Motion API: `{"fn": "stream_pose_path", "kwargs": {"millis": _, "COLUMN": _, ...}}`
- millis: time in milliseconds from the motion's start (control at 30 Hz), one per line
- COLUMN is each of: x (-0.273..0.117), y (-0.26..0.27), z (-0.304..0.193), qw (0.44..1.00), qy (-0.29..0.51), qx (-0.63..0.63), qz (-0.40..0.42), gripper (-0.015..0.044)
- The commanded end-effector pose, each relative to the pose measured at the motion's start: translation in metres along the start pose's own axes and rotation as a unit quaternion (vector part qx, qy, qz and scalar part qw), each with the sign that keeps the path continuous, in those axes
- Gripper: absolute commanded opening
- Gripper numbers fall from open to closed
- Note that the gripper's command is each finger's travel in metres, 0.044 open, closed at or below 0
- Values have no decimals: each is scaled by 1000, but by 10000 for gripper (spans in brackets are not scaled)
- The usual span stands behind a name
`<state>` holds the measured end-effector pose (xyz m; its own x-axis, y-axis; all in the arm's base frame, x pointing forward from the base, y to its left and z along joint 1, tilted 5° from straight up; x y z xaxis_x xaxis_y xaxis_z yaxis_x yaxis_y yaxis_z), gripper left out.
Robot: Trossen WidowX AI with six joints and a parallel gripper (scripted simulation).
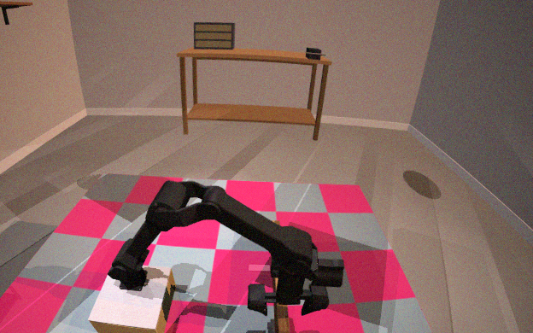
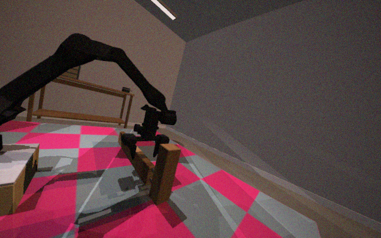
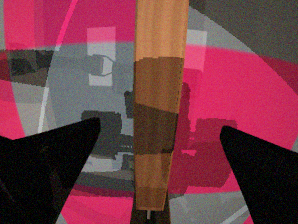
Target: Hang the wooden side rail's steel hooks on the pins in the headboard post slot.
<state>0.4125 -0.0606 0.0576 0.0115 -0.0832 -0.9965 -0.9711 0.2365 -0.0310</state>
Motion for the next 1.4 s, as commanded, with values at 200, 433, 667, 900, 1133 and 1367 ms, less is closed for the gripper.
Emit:
{"fn": "stream_pose_path", "kwargs": {"millis": 200, "x": 19, "y": 3, "z": 1, "qw": 1000, "qy": -2, "qx": -3, "qz": 6, "gripper": 440}}
{"fn": "stream_pose_path", "kwargs": {"millis": 433, "x": 31, "y": 4, "z": 1, "qw": 1000, "qy": -2, "qx": -3, "qz": 6, "gripper": 440}}
{"fn": "stream_pose_path", "kwargs": {"millis": 667, "x": 41, "y": 5, "z": 0, "qw": 1000, "qy": -2, "qx": -3, "qz": 6, "gripper": 440}}
{"fn": "stream_pose_path", "kwargs": {"millis": 900, "x": 42, "y": 5, "z": 0, "qw": 1000, "qy": -2, "qx": -3, "qz": 6, "gripper": 361}}
{"fn": "stream_pose_path", "kwargs": {"millis": 1133, "x": 42, "y": 5, "z": 0, "qw": 1000, "qy": -2, "qx": -3, "qz": 6, "gripper": 177}}
{"fn": "stream_pose_path", "kwargs": {"millis": 1367, "x": 42, "y": 5, "z": 0, "qw": 1000, "qy": -2, "qx": -3, "qz": 6, "gripper": 92}}
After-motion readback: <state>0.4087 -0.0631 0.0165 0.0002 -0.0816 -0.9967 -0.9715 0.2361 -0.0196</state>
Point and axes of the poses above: the point midway between the two fingers, 35 mm back from their tips, its own x axis out along the fingers, its own y axis across the jaws, z = x × y, the point moved 4 cm from there along -x, back along the fingers, and after that the axes turned 13 degrees about x, right-handed, at the moved point
